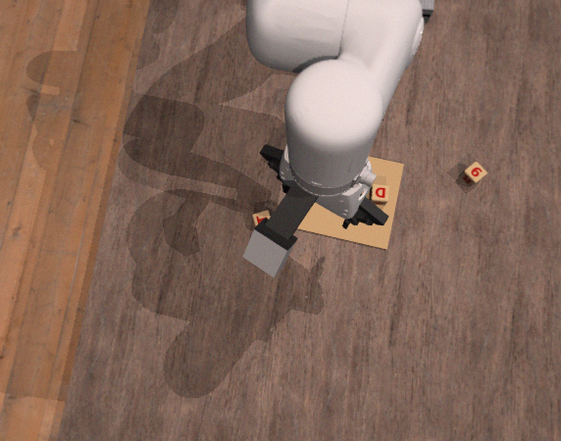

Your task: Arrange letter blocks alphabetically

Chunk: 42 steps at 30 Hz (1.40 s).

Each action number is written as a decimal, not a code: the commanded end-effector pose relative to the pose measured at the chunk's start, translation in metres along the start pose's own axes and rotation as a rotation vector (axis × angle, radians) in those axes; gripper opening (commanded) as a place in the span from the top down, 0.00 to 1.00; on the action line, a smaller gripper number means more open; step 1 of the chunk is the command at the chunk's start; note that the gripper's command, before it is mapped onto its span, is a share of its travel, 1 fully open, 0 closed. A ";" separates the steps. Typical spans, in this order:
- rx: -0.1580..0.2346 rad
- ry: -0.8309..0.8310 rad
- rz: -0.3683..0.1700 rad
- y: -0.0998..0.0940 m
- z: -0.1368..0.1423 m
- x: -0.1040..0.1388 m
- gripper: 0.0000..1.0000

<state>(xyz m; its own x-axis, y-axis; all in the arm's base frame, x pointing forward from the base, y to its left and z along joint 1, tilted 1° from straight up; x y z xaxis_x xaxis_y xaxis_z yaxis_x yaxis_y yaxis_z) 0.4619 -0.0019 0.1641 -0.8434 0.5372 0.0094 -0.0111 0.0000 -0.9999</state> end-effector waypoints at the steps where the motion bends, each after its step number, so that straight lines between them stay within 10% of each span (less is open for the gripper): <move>1: -0.001 -0.140 0.002 -0.001 0.007 -0.011 0.00; 40: -0.002 -0.849 0.005 0.004 0.053 -0.063 0.00; 41: -0.002 -0.849 0.005 0.004 0.053 -0.063 0.38; 42: -0.002 -0.849 0.005 0.004 0.053 -0.063 0.38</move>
<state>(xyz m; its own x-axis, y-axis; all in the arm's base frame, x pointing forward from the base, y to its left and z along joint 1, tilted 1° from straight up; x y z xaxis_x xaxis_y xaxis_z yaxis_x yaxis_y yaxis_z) 0.4851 -0.0786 0.1584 -0.9645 -0.2641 0.0089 -0.0096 0.0015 -1.0000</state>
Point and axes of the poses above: the point where the finger pads meet when closed, its own y axis out along the fingers, its own z axis across the jaws, x = y × z, the point moved 9 cm from there along -y, back along the fingers, and after that the axes turned 12 degrees about y, right-handed, at the moved point
